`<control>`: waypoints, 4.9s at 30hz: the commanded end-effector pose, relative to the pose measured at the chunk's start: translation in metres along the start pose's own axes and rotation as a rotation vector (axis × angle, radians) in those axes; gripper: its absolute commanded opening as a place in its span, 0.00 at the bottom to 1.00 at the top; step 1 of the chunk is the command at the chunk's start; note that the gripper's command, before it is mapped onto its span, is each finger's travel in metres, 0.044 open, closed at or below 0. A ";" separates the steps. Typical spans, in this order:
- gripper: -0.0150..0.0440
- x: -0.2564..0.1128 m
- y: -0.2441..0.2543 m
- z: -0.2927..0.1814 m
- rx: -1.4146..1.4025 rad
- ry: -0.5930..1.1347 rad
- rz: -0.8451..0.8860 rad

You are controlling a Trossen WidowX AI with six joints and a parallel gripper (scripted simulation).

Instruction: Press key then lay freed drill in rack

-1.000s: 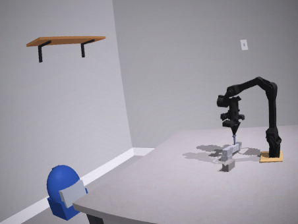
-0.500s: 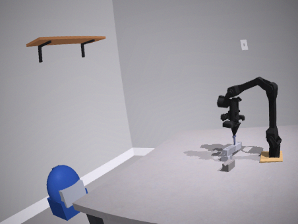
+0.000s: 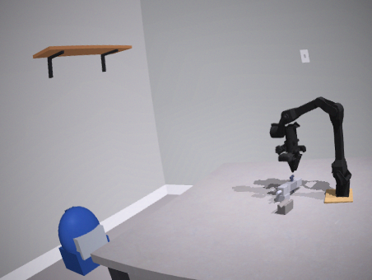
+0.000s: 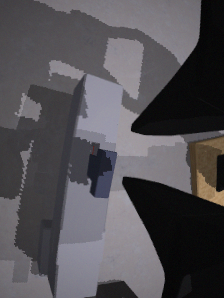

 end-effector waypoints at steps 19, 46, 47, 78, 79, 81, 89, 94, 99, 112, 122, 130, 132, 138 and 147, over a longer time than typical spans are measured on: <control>1.00 0.027 0.150 -0.031 -1.468 -0.035 0.003; 1.00 0.046 0.157 -0.036 -1.571 -0.035 0.003; 1.00 0.048 0.157 -0.036 -1.571 -0.035 0.003; 0.73 0.082 0.148 -0.034 -1.568 -0.034 0.003; 0.69 0.082 0.148 -0.034 -1.568 -0.034 0.003; 0.60 0.082 0.148 -0.034 -1.568 -0.034 0.003; 0.28 0.082 0.148 -0.034 -1.568 -0.034 0.003; 0.25 0.082 0.148 -0.034 -1.568 -0.034 0.003; 0.25 0.082 0.153 -0.035 -1.571 -0.034 0.003; 0.25 0.080 0.167 -0.038 -1.571 -0.035 0.004; 0.25 0.078 0.181 -0.042 -1.571 -0.036 0.005; 0.30 0.078 0.187 -0.044 -1.573 -0.034 0.004; 0.39 0.078 0.187 -0.044 -1.573 -0.034 0.004; 0.65 0.078 0.187 -0.044 -1.573 -0.034 0.004; 1.00 0.081 0.182 -0.043 -1.571 -0.036 0.005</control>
Point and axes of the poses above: the point midway between the two fingers, 35 mm back from their tips, its own x axis out along the fingers, its own y axis across the jaws, z = x × y, the point moved 2 cm from there along -x, back along the fingers, and after that the axes turned 15 degrees about x, right-handed, at the moved point
